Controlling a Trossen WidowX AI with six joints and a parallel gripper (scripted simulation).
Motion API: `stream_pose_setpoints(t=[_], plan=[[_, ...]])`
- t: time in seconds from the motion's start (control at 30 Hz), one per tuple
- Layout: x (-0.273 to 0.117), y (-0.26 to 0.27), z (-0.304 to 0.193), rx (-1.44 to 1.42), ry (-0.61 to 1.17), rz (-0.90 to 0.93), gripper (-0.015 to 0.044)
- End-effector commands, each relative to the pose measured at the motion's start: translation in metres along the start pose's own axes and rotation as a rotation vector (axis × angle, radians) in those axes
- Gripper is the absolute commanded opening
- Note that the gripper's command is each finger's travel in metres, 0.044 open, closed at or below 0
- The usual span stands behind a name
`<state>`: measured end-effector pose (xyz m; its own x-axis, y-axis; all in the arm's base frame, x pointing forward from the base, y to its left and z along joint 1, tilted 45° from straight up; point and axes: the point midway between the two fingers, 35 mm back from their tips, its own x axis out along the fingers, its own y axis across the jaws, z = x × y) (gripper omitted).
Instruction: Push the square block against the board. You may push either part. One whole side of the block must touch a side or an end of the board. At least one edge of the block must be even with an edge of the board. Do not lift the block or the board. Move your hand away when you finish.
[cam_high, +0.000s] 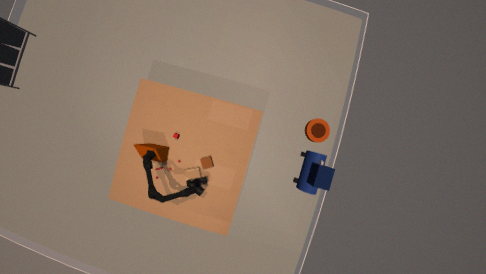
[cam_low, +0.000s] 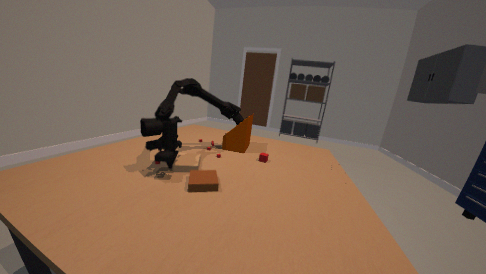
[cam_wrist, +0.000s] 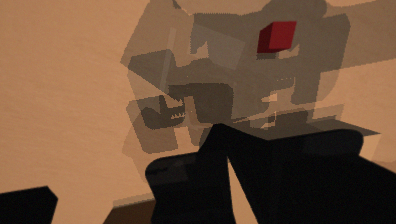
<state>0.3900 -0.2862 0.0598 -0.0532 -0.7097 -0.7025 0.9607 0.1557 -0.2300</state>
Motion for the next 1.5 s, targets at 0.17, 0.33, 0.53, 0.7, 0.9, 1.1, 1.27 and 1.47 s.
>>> stream_pose_setpoints(t=[0.17,0.33,0.53,0.7,0.9,1.1,1.27,1.47], plan=[[0.0,0.002,-0.013,0.001,0.002,0.001,0.0],[0.0,0.002,-0.019,0.001,0.003,0.001,0.0],[0.0,0.003,-0.017,0.001,0.003,0.001,0.0],[0.0,0.003,-0.008,0.001,0.002,0.001,0.0],[0.0,0.004,0.001,0.001,0.002,0.001,0.0],[-0.001,0.004,0.011,0.002,0.001,0.001,0.0],[-0.001,0.004,0.02,0.002,0.0,0.001,0.0],[-0.001,0.003,0.03,0.002,-0.001,0.001,0.0]])
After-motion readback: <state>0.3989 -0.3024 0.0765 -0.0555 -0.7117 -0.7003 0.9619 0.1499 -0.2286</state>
